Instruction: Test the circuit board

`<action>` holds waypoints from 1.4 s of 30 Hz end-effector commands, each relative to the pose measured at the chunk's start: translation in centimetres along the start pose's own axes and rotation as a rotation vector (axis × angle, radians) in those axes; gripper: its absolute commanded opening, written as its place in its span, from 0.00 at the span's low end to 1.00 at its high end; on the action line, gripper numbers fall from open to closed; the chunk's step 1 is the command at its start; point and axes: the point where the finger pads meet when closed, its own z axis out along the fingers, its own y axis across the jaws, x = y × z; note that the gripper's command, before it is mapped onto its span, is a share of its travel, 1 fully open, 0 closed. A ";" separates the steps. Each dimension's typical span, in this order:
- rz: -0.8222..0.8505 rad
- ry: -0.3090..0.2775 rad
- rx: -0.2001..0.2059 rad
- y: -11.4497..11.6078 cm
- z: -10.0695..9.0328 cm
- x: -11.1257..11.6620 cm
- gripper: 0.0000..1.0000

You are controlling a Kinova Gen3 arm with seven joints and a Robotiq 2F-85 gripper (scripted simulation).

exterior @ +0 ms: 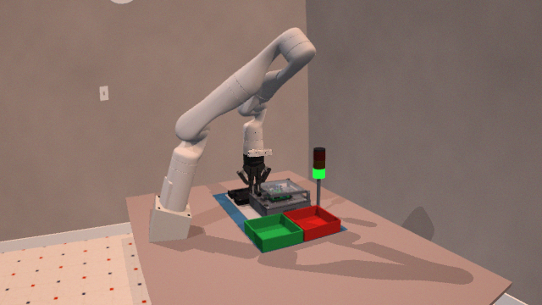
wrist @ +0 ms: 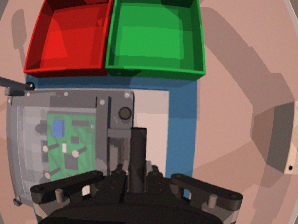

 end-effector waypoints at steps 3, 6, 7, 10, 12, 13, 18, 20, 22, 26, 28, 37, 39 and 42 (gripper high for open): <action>-0.001 0.001 0.002 -0.1 -0.2 0.0 0.00; -0.001 0.001 0.002 -0.1 -0.3 0.0 0.00; -0.001 0.001 0.002 -0.1 -0.3 0.0 0.00; -0.001 0.001 0.002 -0.1 -0.3 0.0 0.00; -0.001 0.001 0.002 -0.1 -0.4 0.0 0.00; -0.001 0.001 0.002 -0.1 -0.4 0.0 0.00; -0.001 0.001 0.002 -0.1 -0.6 0.0 0.00; -0.001 0.001 0.002 -0.1 -0.7 0.0 0.00; -0.001 0.001 0.002 -0.1 -0.8 0.0 0.00; -0.001 0.001 0.002 -0.1 -1.0 0.0 0.00; -0.001 0.001 0.002 -0.1 -1.1 0.0 0.00; 0.000 0.000 0.003 -0.2 -1.6 0.0 0.00; -0.001 0.000 0.003 -0.2 -1.8 0.0 0.00; -0.001 0.000 0.003 -0.3 -2.0 0.0 0.00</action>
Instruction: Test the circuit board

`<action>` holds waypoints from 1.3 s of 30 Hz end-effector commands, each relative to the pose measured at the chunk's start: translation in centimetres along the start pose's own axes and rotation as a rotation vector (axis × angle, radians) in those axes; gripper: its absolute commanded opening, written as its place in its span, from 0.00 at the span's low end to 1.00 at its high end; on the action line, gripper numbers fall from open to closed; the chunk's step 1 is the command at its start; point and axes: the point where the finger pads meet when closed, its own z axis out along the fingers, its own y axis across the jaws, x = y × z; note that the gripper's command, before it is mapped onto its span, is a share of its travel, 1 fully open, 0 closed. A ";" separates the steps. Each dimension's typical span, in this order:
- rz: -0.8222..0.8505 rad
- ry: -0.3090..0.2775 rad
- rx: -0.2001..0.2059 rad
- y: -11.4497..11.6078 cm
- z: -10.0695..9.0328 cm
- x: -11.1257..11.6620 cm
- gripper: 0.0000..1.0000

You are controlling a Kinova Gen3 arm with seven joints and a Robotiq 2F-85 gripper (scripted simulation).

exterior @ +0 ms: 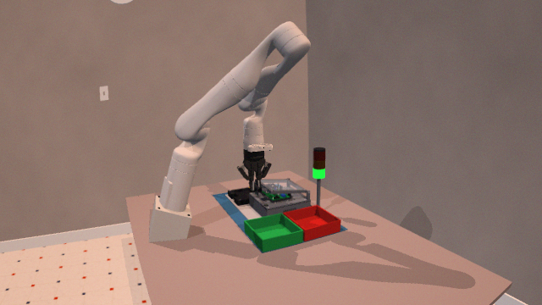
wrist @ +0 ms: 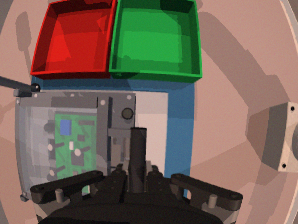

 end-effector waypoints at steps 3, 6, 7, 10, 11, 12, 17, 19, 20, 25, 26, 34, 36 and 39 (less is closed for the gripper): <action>0.001 -0.001 0.005 -0.1 -0.3 0.0 0.00; 0.001 -0.001 0.005 -0.2 -0.6 0.0 0.00; 0.001 -0.001 0.005 -0.2 -0.7 0.0 0.00; 0.001 -0.001 0.005 -0.2 -0.9 0.0 0.00; 0.001 -0.001 0.005 -0.2 -1.0 0.0 0.00; 0.002 -0.001 0.004 -0.2 -1.1 0.0 0.00; 0.001 -0.002 0.005 -0.4 -1.5 0.0 0.00; 0.001 -0.002 0.005 -0.4 -1.5 0.0 0.00; 0.001 -0.002 0.005 -0.4 -1.6 0.0 0.00; 0.001 -0.002 0.005 -0.5 -2.1 0.0 0.00; 0.001 -0.002 0.005 -0.6 -2.2 0.0 0.00; 0.001 -0.001 0.005 -0.8 -3.0 0.0 0.00; 0.001 -0.001 0.005 -0.8 -3.0 0.0 0.00; 0.001 -0.001 0.005 -0.9 -3.3 0.0 0.00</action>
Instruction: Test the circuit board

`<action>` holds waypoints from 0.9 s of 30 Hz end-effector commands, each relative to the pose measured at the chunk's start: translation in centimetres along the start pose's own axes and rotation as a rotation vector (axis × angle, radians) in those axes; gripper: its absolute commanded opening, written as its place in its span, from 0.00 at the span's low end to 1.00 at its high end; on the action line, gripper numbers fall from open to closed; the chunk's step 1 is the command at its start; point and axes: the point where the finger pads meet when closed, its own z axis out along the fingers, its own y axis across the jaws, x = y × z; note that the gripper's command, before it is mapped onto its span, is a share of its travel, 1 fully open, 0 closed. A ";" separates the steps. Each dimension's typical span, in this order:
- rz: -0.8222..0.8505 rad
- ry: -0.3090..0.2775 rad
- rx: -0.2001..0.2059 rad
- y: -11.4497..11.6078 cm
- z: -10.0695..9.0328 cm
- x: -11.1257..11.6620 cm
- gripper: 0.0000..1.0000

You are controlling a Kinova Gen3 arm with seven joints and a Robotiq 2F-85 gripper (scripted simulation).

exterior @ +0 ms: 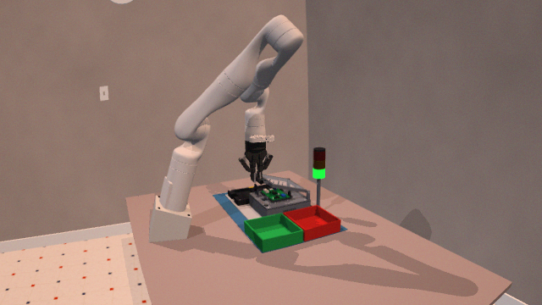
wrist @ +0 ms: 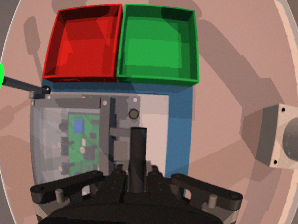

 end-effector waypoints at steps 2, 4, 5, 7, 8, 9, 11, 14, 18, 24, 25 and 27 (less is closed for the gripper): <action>0.003 -0.001 0.005 -0.3 -0.5 0.0 0.00; 0.003 -0.001 0.005 -0.3 -0.7 0.0 0.00; 0.003 -0.001 0.005 -0.4 -0.8 0.0 0.00; 0.004 -0.001 0.005 -0.5 -1.0 0.0 0.00; 0.004 -0.001 0.004 -0.5 -1.1 0.0 0.00; 0.004 0.000 0.004 -0.6 -1.2 0.0 0.00; 0.003 0.000 0.004 -0.7 -1.5 0.0 0.00; 0.003 0.000 0.004 -0.7 -1.6 0.0 0.00; 0.004 0.000 0.004 -1.0 -2.1 0.0 0.00; 0.004 0.000 0.004 -1.6 -3.3 0.0 0.00; 0.004 0.000 0.004 -1.7 -3.5 0.0 0.00; 0.004 -0.001 0.004 -2.1 -4.1 0.0 0.00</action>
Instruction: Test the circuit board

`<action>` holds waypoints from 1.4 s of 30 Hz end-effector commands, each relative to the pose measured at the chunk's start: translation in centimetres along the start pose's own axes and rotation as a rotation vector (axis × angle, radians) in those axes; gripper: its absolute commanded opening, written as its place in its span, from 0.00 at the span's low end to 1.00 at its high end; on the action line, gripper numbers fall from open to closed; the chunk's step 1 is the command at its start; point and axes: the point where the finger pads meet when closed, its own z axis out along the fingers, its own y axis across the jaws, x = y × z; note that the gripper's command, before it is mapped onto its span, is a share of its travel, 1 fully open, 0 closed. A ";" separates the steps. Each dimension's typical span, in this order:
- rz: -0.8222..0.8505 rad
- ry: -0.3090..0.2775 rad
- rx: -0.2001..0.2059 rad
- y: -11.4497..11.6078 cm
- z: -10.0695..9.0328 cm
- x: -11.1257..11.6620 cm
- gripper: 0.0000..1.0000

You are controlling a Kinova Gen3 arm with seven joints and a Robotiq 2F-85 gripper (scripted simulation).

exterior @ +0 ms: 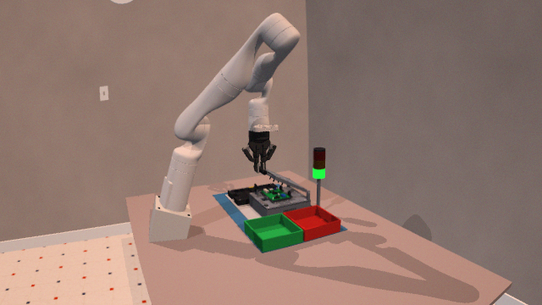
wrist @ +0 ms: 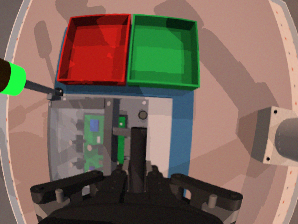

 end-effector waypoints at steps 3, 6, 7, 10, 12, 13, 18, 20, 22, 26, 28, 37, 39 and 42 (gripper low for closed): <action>0.011 -0.004 0.007 -1.1 -1.3 0.0 0.00; 0.011 -0.004 0.007 -1.6 -2.0 0.0 0.00; 0.011 -0.004 0.007 -1.9 -2.3 0.0 0.00; 0.011 -0.004 0.008 -2.8 -3.4 0.0 0.00; 0.011 -0.004 0.008 -3.5 -4.1 0.1 0.00; 0.011 -0.004 0.008 -3.9 -4.5 0.1 0.00; 0.011 -0.004 0.007 -6.4 -6.3 0.1 0.00; 0.011 -0.004 0.008 -6.9 -6.6 0.1 0.00; 0.011 -0.004 0.007 -7.4 -6.9 0.1 0.00; 0.010 -0.004 0.007 -9.5 -7.9 0.1 0.00; 0.010 -0.004 0.007 -10.3 -8.2 0.1 0.00; 0.010 -0.004 0.006 -12.5 -8.7 0.2 0.00; 0.010 -0.004 0.007 -12.7 -8.8 0.2 0.00; 0.009 -0.004 0.003 -13.0 -8.8 0.2 0.00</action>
